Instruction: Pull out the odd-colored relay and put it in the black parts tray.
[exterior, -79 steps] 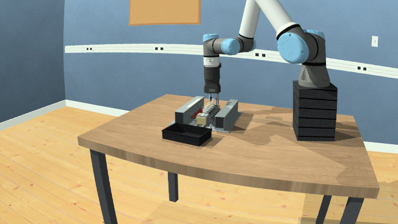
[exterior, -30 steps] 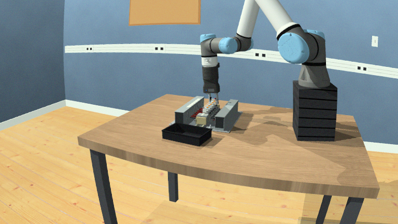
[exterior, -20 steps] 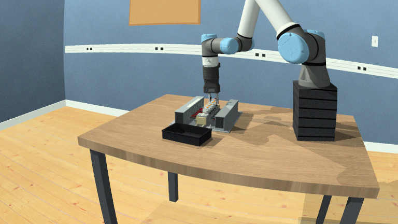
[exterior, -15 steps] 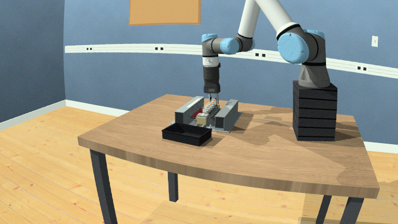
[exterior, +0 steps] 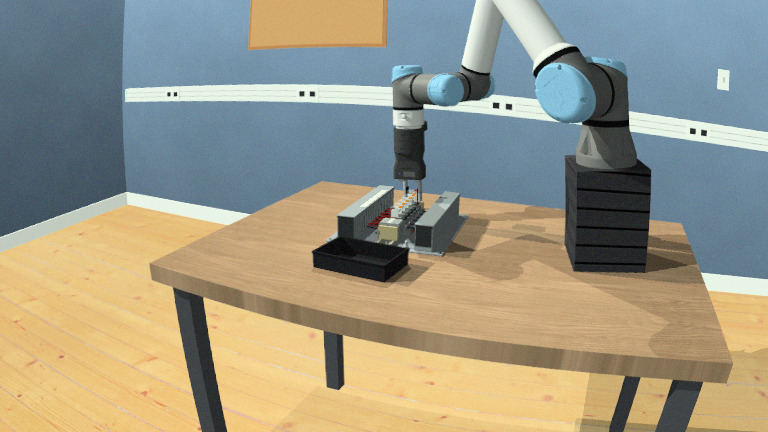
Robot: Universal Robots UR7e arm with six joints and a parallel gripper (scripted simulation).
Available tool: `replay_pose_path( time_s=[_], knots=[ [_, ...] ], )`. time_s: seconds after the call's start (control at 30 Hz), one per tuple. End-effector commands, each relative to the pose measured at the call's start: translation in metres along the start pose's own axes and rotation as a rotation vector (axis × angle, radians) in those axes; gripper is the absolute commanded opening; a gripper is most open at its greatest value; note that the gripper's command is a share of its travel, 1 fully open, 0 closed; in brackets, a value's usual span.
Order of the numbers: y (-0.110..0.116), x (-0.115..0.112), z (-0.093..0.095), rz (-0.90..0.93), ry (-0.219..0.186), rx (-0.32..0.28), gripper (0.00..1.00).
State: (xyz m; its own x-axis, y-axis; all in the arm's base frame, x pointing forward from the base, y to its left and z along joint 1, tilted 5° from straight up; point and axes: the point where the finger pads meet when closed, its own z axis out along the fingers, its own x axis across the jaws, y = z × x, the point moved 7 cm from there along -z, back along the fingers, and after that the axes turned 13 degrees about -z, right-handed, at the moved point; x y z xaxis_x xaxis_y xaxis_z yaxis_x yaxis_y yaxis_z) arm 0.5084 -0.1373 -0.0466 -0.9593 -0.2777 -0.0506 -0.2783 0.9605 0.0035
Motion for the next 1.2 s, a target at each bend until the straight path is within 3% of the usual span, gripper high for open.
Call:
replay_pose_path(
  time_s=[0.0,1.17],
  knots=[
    [-0.0001,0.0006,-0.0006,0.0,-0.011,0.003,0.0],
    [0.0012,0.006,-0.0007,0.0,-0.066,0.016,0.0]
  ],
)
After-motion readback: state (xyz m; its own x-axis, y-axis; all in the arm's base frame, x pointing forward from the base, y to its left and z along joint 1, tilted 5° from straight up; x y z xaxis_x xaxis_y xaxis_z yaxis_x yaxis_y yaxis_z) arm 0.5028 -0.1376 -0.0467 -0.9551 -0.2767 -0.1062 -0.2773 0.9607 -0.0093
